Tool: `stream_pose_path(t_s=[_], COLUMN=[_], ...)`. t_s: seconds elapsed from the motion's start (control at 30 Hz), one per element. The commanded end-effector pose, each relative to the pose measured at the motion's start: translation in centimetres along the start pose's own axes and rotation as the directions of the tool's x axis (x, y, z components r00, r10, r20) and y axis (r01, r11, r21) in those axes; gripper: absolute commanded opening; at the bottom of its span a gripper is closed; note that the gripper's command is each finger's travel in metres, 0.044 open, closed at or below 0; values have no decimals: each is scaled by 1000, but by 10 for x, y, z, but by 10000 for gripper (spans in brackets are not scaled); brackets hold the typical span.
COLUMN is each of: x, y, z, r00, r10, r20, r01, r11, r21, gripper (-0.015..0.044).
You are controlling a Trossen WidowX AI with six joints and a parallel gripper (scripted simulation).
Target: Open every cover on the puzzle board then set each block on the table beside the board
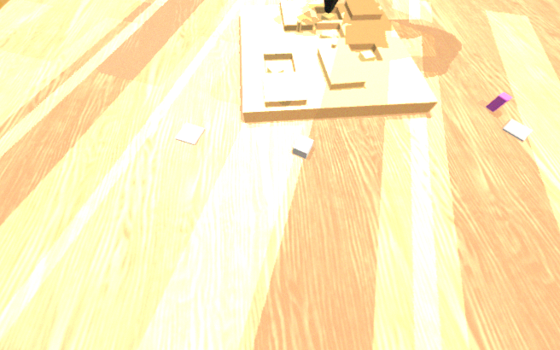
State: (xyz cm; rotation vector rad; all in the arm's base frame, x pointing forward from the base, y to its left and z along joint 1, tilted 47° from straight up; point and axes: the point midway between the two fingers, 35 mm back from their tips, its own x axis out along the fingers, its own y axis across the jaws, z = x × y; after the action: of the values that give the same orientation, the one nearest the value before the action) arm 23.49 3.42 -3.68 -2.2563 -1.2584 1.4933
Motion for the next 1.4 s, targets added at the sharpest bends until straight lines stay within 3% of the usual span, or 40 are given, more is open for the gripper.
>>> stream_pose_path(t_s=[0.0,0.03,0.23,0.57,1.37], x=[-6,-7,-21,-60,-25], y=[2,2,3,1,0], z=[-3,-3,-2,-4,-4], r00=[1000,1000,1000,1000,1000], r10=[6,6,4,6,5], r20=[0,1,3,3,2], r01=[-6,-6,-4,-6,-5], r11=[1000,1000,1000,1000,1000], r21=[-12,-13,-5,-14,-14], gripper=[0,0,144,144,144])
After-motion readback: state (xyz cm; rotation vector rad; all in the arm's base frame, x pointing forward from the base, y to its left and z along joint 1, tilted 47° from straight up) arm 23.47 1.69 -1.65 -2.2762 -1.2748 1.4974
